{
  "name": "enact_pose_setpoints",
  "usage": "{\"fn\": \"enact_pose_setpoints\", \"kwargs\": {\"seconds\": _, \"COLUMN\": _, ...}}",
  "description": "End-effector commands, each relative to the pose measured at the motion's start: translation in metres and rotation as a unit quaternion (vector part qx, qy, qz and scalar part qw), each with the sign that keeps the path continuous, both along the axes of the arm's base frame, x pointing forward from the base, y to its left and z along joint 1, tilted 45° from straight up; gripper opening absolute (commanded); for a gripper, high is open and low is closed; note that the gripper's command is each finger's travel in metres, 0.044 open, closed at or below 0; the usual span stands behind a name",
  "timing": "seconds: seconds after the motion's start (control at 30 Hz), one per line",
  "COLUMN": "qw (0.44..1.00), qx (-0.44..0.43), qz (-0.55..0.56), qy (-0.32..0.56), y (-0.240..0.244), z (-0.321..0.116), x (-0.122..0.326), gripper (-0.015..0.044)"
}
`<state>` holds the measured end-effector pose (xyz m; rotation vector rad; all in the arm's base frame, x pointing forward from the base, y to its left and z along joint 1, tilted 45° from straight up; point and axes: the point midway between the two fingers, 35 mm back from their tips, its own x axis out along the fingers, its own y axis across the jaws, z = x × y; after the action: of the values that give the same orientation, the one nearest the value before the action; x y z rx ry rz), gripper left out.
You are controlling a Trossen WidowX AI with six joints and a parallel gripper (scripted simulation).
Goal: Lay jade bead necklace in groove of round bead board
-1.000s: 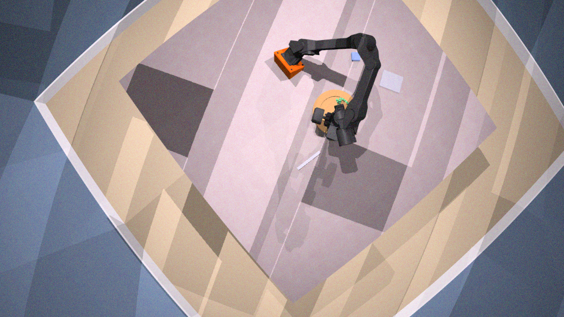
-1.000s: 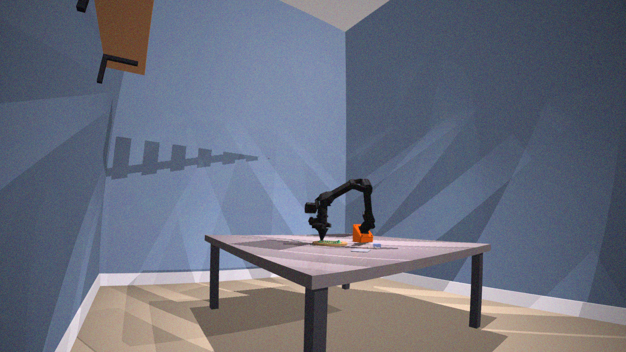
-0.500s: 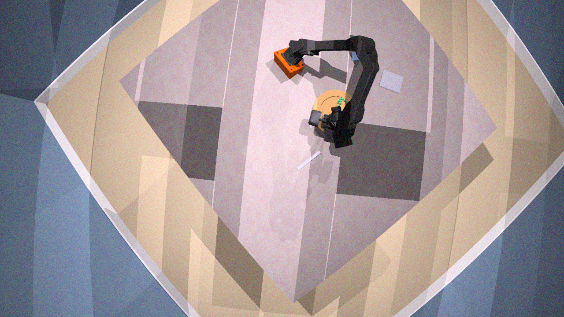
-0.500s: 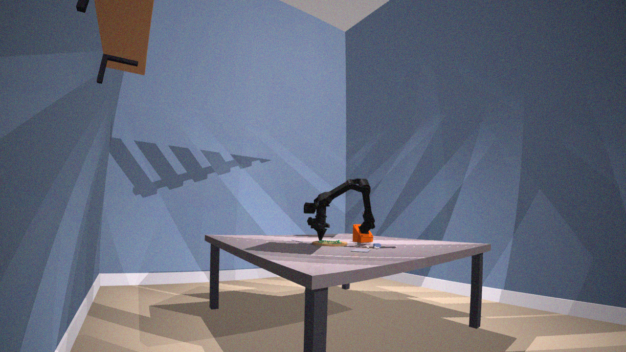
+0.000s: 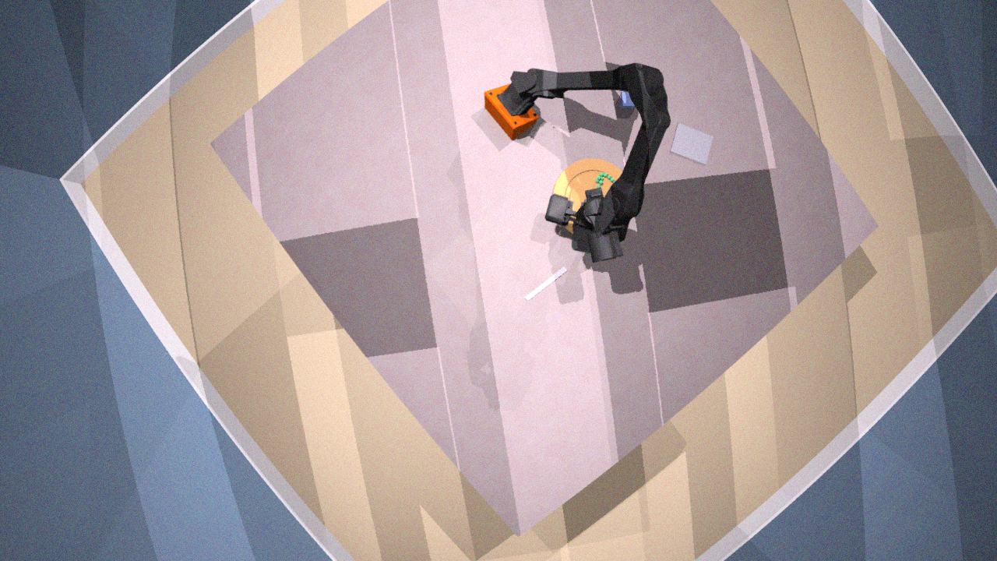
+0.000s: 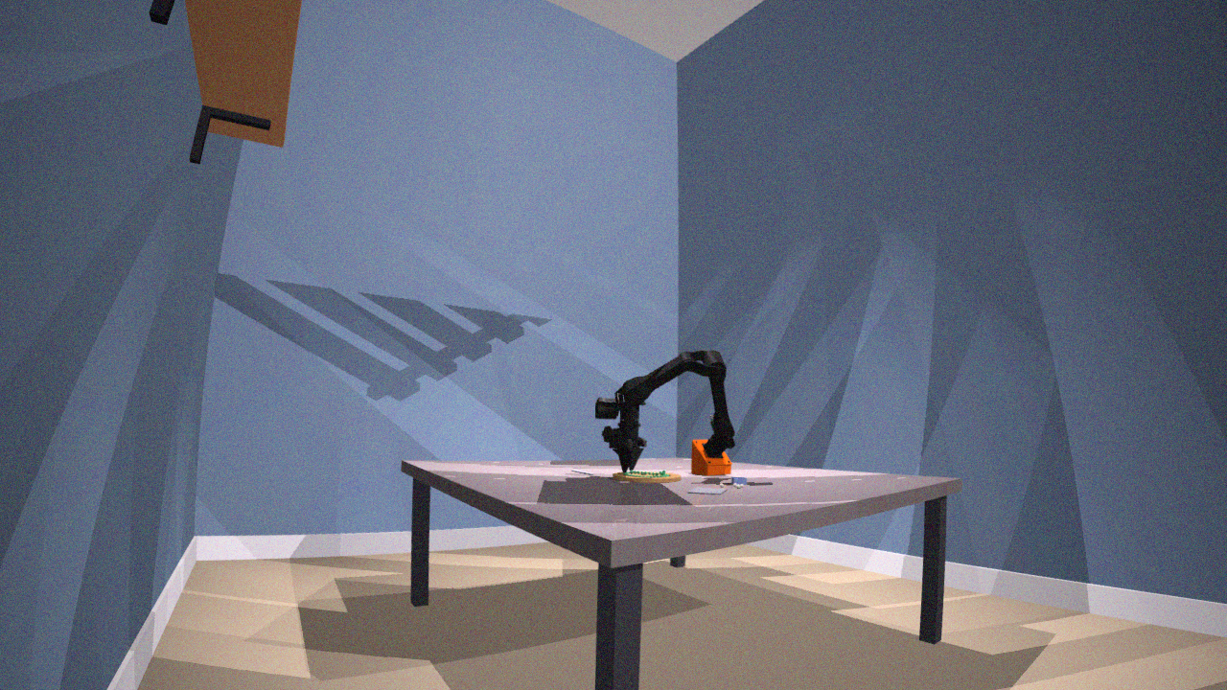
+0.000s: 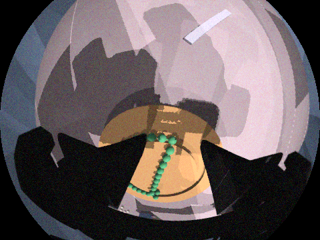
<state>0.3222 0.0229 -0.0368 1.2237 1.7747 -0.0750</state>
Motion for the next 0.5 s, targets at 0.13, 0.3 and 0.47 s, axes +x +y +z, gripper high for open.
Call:
{"fn": "enact_pose_setpoints", "kwargs": {"seconds": 0.13, "qw": 1.0, "qx": 0.001, "qz": -0.001, "qy": 0.003, "y": -0.0029, "z": 0.0034, "x": -0.0008, "gripper": 0.044}}
{"fn": "enact_pose_setpoints", "kwargs": {"seconds": 0.3, "qw": 1.0, "qx": 0.001, "qz": -0.001, "qy": 0.003, "y": -0.0032, "z": 0.0037, "x": -0.0008, "gripper": 0.044}}
{"fn": "enact_pose_setpoints", "kwargs": {"seconds": 0.47, "qw": 1.0, "qx": 0.001, "qz": -0.001, "qy": 0.003, "y": -0.0032, "z": 0.0037, "x": -0.0008, "gripper": 0.044}}
